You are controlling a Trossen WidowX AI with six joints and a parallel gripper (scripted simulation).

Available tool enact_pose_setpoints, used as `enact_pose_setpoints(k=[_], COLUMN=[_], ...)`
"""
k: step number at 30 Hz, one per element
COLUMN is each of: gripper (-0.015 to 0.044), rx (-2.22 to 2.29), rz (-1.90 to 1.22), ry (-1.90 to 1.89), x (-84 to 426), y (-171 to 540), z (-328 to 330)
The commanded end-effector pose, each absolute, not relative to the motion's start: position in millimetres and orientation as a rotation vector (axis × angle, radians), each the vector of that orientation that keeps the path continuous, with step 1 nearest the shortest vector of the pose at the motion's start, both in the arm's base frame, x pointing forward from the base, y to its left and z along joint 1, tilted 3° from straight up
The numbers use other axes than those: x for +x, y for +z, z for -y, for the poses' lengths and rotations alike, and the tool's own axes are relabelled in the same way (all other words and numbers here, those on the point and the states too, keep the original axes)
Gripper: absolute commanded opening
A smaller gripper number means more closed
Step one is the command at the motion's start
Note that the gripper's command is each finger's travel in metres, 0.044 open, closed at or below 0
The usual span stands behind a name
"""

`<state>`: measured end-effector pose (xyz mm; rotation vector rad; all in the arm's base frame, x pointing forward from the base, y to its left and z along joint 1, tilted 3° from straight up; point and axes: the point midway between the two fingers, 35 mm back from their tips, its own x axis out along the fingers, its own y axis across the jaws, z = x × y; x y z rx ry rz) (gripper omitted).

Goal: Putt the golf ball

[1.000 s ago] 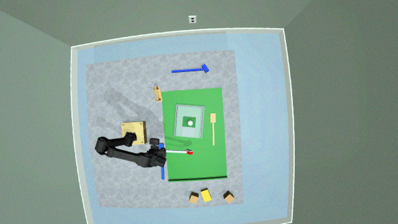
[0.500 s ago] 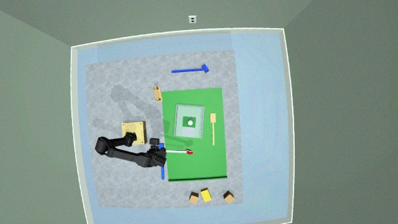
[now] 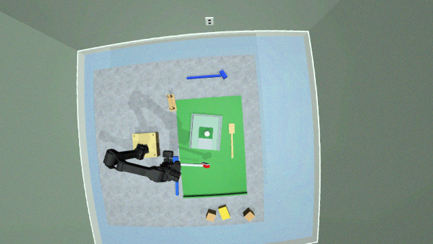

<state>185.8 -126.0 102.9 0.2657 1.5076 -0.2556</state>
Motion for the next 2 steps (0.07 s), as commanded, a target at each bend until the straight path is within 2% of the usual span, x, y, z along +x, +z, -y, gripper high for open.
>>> enact_pose_setpoints(k=[1, 2], gripper=[0.0000, 0.0000], rx=[0.265, 0.265], rz=[-1.505, -1.505], ry=[-0.256, -0.256], x=[186.5, 186.5], y=[102.7, 102.7], z=[126.5, 126.5])
